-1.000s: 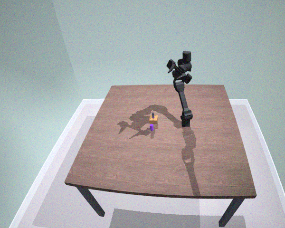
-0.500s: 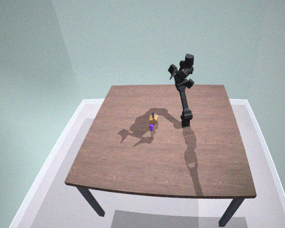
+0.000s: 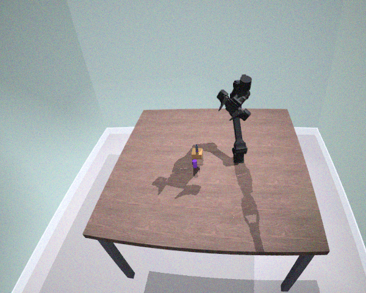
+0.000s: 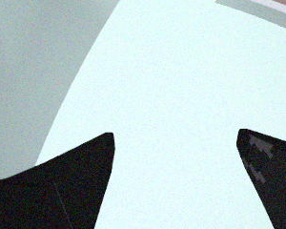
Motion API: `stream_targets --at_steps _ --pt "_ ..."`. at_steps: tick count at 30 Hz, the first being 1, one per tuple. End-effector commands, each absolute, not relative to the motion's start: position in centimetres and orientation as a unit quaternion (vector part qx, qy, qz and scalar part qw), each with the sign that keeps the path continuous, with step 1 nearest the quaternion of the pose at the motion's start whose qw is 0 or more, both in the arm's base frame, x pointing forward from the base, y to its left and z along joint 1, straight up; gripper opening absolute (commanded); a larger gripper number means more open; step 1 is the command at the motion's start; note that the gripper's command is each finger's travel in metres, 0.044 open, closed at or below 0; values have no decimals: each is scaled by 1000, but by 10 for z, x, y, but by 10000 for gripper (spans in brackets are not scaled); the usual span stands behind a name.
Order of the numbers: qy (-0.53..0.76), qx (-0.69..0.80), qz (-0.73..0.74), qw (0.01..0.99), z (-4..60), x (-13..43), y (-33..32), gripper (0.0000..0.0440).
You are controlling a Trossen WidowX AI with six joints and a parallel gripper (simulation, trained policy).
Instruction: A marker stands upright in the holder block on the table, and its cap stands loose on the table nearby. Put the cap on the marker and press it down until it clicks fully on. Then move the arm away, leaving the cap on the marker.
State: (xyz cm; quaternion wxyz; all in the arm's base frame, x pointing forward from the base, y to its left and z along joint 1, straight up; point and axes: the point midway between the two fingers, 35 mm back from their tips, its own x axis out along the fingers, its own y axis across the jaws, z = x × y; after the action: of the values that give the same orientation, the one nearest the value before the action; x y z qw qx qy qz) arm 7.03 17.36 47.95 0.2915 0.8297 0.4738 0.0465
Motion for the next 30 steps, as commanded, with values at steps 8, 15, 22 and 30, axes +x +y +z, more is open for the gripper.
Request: stream_targets --at_steps 8,15,22,30 --pt "472 822 6 319 457 71 193 323" --pt "468 818 -21 334 444 73 204 324" --pt "464 814 -50 346 430 77 213 325" --pt "458 809 -84 358 416 83 223 326"
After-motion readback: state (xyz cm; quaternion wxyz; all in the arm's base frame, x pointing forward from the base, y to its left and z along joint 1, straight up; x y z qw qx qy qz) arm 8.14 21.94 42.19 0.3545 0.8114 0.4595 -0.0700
